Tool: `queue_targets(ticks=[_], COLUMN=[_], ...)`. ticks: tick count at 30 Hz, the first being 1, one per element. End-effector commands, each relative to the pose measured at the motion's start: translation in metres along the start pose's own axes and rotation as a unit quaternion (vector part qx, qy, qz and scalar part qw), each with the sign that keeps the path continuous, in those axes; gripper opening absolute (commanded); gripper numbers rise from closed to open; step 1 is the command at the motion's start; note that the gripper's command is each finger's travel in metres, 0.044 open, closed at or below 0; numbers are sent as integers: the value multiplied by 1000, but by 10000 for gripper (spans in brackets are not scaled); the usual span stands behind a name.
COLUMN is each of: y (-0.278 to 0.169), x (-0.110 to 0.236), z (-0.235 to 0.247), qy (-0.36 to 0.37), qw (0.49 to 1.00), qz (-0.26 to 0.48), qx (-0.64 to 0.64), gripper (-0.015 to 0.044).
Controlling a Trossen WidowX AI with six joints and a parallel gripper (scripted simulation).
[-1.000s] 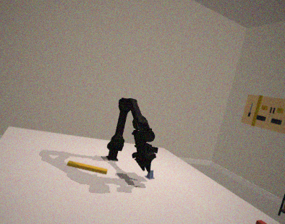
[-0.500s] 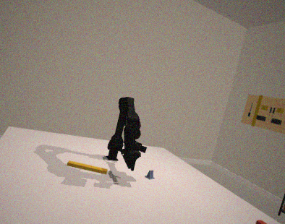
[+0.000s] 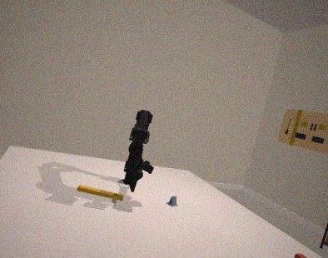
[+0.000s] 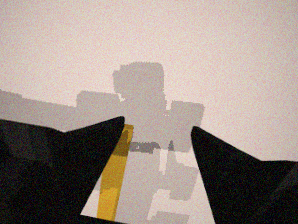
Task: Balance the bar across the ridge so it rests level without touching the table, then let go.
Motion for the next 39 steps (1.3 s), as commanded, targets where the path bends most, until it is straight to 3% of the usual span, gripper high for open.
queue_targets(ticks=[1,21,31,39], y=[-19,-90,-95,-95], x=[6,31,-12,-16], z=[5,45,53,53], qy=[12,77,77,78], qw=[1000,993,993,993], qz=[16,59,59,59], qx=[-10,-59,-59,-59], gripper=[315,315,315,315])
Point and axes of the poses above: the point midway between the two fingers, 35 mm back from their tips, its own x axis back along the fingers, its own z axis across the jaws, y = z × x, the point moved 1 cm from there along x, back along the fingers, and after that the axes turned 4 degrees about x, right-handed, at the moved point
